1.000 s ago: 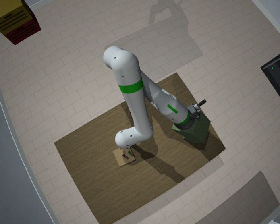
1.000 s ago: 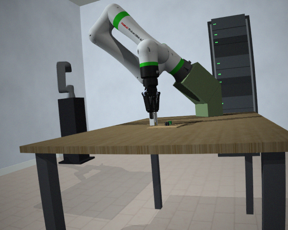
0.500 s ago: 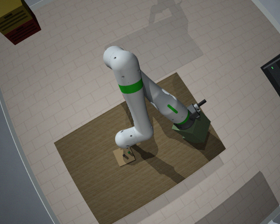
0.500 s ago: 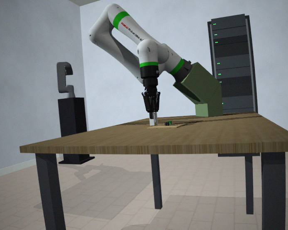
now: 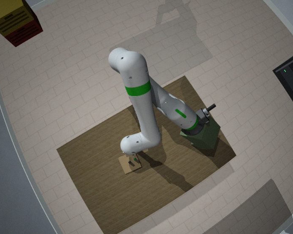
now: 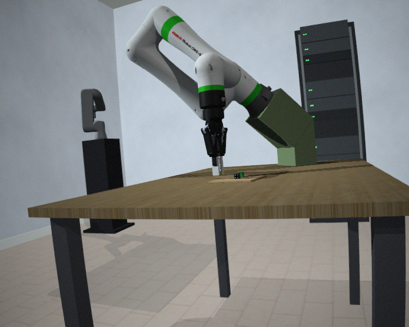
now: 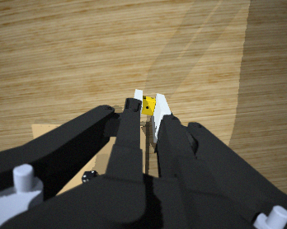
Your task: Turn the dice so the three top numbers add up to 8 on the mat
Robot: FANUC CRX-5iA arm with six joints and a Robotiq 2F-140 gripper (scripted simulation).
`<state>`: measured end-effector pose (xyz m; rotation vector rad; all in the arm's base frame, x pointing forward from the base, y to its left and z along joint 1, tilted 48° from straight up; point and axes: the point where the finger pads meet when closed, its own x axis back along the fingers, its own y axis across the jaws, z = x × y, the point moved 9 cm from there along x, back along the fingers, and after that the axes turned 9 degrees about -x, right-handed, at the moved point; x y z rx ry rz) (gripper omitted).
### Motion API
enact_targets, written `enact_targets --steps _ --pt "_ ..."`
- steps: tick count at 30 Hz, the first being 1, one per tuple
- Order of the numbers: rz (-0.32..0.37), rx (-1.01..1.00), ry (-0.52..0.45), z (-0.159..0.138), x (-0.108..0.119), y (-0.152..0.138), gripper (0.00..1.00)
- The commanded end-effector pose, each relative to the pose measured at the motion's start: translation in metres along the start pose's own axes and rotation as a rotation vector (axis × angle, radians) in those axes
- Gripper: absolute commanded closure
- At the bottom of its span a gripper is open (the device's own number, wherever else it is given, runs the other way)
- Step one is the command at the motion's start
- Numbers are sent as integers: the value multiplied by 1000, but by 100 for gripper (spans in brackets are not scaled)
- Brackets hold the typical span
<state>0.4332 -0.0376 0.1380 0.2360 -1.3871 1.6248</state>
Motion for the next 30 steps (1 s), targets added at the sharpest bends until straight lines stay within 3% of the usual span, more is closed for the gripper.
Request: enact_targets --steps 1,8,12,26,30 --pt "-1 0 1 0 15 0 93" --pt "-1 0 1 0 67 0 93" --pt "-1 0 1 0 86 -1 93" --pt "-1 -7 1 -1 90 -1 93" --pt "-1 -147 1 -15 92 -11 93"
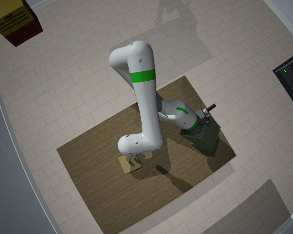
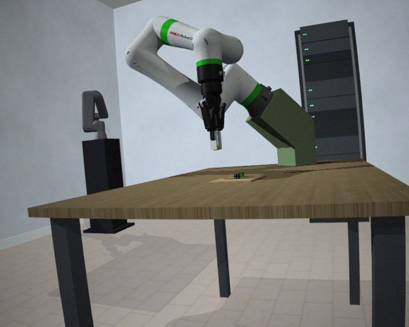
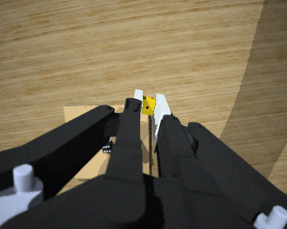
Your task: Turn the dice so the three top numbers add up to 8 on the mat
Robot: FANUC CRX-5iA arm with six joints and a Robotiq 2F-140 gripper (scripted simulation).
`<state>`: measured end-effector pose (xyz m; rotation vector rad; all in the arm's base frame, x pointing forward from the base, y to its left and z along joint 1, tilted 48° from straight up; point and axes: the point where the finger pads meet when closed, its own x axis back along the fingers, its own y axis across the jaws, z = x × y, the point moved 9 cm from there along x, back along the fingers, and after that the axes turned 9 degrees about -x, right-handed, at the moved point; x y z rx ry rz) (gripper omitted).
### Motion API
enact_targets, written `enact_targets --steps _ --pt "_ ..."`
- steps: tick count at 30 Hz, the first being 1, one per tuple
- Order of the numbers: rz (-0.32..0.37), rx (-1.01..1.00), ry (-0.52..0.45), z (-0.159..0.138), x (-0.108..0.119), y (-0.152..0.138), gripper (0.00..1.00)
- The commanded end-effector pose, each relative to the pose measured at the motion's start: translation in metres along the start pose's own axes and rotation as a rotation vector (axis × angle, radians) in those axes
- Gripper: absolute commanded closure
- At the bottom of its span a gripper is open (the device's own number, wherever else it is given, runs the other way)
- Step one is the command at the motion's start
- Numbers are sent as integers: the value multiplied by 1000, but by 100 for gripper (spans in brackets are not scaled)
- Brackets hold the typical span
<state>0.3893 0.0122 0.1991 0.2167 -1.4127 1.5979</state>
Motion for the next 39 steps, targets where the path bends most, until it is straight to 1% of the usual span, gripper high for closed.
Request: enact_targets --steps 1,4,6,11,12,13,18,20,21,25,26,27,29,30,34,35,37,39 --pt "1 -174 0 -18 3 -12 93" --pt "1 -181 0 -19 3 -12 93" --pt "1 -302 0 -32 5 -20 93" --pt "1 -446 0 -47 6 -29 93" --pt "1 -448 0 -47 6 -29 93" --pt "1 -506 0 -54 6 -33 93" --pt "1 -654 0 -70 7 -41 93" --pt "1 -654 0 -70 7 -41 93" --pt "1 -744 0 -80 7 -46 93" --pt "1 -853 0 -93 7 -51 93" --pt "1 -854 0 -93 7 -51 93" --pt "1 -913 0 -100 7 -54 93" --pt "1 -944 0 -104 7 -55 93" --pt "1 -1002 0 -110 6 -58 93" --pt "1 -1092 0 -121 6 -62 93" --pt "1 -1147 0 -128 5 -64 93" --pt "1 -1147 0 -128 5 -64 93" --pt "1 -1216 0 -136 4 -67 93"
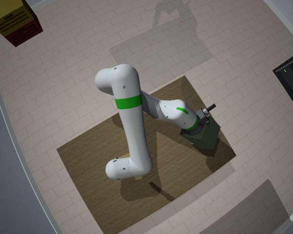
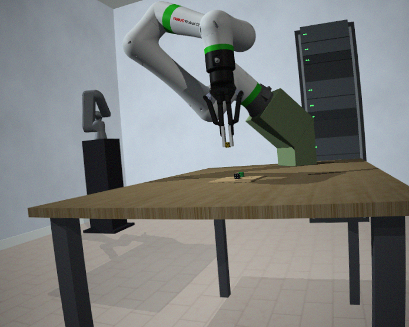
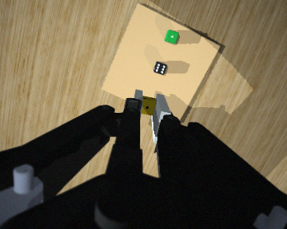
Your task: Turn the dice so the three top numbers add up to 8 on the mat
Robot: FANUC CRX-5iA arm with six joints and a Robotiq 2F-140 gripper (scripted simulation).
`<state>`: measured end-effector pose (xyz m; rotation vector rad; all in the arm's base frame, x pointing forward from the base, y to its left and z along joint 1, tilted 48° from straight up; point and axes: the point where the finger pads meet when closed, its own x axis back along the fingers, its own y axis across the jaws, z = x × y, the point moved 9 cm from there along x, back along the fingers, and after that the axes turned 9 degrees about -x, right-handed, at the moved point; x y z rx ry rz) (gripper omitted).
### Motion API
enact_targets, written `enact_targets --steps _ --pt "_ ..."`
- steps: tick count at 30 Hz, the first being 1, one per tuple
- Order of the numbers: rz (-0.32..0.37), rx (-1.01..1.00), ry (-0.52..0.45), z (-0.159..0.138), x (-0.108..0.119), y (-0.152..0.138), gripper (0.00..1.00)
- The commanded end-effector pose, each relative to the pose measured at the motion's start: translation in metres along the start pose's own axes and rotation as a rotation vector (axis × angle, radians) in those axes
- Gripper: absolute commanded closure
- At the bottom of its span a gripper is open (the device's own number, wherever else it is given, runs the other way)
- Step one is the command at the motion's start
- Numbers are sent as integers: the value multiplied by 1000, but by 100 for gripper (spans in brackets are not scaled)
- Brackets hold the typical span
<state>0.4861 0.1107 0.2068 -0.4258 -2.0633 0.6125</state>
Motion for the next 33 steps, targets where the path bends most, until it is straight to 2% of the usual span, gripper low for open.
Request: enact_targets --steps 1,19,33 --pt "11 -122 -5 -11 -2 11 93" --pt "11 -129 -5 -11 -4 12 93" --pt "11 -129 -5 -11 -46 12 93"
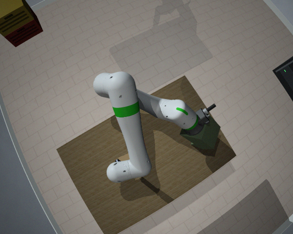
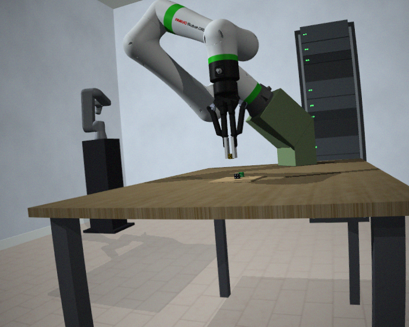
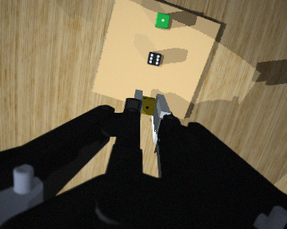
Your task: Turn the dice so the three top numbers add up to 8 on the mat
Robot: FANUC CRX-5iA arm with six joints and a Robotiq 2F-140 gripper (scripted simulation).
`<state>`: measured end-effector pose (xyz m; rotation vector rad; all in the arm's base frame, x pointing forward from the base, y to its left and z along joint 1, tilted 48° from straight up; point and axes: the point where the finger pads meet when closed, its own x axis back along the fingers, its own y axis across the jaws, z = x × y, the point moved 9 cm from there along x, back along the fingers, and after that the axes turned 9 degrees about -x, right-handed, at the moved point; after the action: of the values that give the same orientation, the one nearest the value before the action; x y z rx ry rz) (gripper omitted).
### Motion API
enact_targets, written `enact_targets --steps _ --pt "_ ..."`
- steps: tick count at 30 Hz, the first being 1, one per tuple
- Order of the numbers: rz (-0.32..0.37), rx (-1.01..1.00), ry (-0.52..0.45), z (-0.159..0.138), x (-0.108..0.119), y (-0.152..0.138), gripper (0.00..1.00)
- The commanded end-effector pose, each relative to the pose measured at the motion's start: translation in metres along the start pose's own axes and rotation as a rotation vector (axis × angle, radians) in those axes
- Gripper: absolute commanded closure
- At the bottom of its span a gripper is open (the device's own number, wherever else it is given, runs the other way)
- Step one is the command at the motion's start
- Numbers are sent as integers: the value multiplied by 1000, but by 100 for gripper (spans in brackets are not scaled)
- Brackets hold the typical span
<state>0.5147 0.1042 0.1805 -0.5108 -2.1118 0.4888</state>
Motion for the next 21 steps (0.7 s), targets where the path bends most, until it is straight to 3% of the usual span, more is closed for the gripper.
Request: enact_targets --steps 1,11,21 --pt "0 -1 -2 -1 -14 0 93" --pt "0 -1 -2 -1 -54 1 93" --pt "0 -1 -2 -1 -62 1 93"
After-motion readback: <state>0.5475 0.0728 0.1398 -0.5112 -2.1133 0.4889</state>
